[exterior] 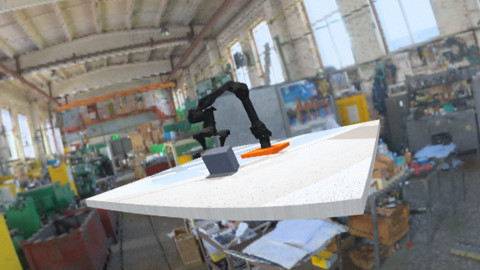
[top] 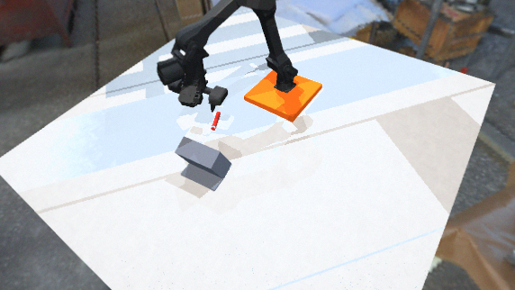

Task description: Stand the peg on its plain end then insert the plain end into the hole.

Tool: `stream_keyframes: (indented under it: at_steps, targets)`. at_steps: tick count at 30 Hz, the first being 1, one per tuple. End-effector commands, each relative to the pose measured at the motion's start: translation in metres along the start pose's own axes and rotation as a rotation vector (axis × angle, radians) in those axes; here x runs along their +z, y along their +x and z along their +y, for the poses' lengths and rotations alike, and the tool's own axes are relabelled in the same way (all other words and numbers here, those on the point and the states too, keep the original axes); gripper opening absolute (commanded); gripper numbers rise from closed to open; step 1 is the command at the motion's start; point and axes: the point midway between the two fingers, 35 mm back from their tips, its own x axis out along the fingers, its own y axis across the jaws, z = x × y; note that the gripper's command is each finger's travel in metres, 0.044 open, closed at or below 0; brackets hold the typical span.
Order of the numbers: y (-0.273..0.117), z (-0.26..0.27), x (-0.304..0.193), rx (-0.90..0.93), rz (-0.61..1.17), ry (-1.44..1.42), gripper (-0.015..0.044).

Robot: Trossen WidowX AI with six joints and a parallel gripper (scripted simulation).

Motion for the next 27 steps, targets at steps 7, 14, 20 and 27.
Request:
stream_keyframes:
  at_steps: [7,14,20,27]
  targets:
    - [0.008,0.032,-0.002,0.098,-0.022,-0.220,0.0440]
    - [0.014,0.032,-0.002,0.098,-0.022,-0.220,0.0440]
    - [0.024,0.032,-0.001,0.098,-0.022,-0.220,0.0440]
    - [0.035,0.033,0.000,0.098,-0.022,-0.220,0.0440]
